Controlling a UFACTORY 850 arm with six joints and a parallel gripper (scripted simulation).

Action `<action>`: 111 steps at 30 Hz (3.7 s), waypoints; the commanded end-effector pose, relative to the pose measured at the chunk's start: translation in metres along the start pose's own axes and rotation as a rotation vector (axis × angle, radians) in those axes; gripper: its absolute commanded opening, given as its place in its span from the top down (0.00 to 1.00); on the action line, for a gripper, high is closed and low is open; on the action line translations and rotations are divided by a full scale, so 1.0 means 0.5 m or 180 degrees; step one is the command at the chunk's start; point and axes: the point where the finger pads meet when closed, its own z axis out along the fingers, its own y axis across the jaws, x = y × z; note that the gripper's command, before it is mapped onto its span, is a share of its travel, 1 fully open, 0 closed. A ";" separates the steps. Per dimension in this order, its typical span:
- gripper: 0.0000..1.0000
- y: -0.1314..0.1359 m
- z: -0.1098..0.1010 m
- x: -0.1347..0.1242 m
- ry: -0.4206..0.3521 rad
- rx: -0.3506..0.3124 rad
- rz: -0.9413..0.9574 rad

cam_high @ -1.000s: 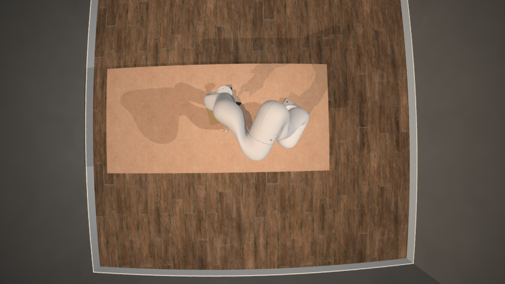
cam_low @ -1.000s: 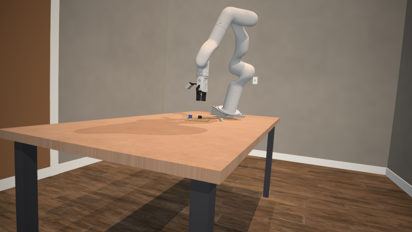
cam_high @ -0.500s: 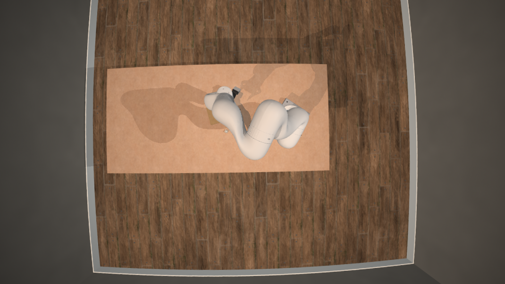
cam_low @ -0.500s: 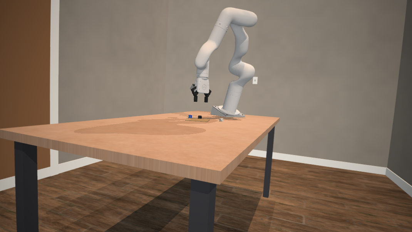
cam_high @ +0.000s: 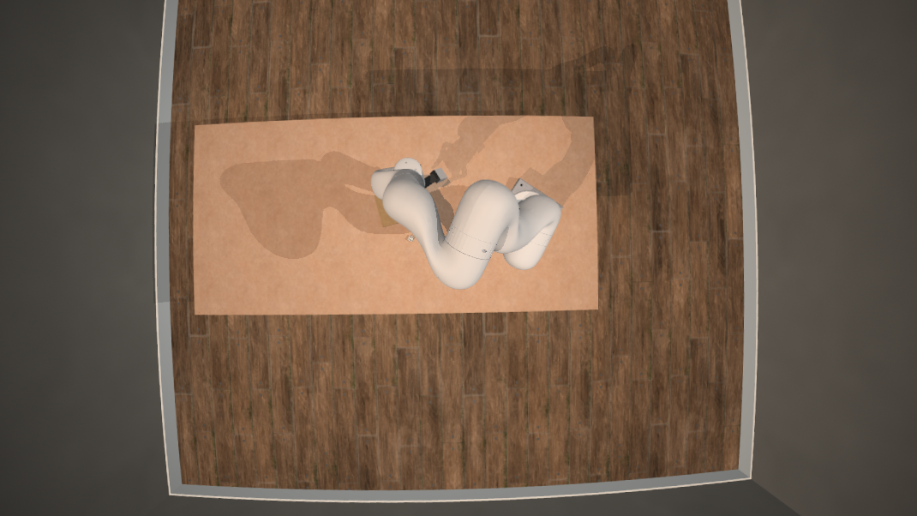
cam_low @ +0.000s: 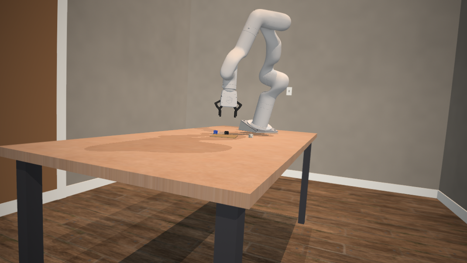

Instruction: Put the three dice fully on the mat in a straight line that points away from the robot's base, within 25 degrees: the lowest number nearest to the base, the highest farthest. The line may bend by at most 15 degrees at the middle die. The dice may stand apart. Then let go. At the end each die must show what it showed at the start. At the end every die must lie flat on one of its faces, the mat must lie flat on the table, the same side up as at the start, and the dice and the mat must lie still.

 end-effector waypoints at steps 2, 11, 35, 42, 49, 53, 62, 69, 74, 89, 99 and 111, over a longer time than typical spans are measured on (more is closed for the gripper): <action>0.00 -0.001 0.005 -0.001 0.0076 -0.0017 0.0673; 0.00 -0.001 0.014 -0.001 0.0081 -0.0004 0.1595; 0.00 -0.002 0.032 0.000 0.0090 0.0026 0.3338; 0.64 -0.002 0.032 0.000 0.0090 0.0026 0.3339; 0.64 -0.002 0.032 0.000 0.0090 0.0026 0.3339; 0.64 -0.002 0.032 0.000 0.0090 0.0026 0.3339; 0.64 -0.002 0.032 0.000 0.0090 0.0026 0.3339; 0.64 -0.002 0.032 0.000 0.0090 0.0026 0.3339; 0.64 -0.002 0.032 0.000 0.0090 0.0026 0.3339; 0.64 -0.001 0.047 0.001 0.0085 0.0023 0.3337; 0.64 -0.001 0.071 0.002 0.0085 0.0024 0.3337; 0.64 0.000 0.104 0.004 0.0085 0.0023 0.3337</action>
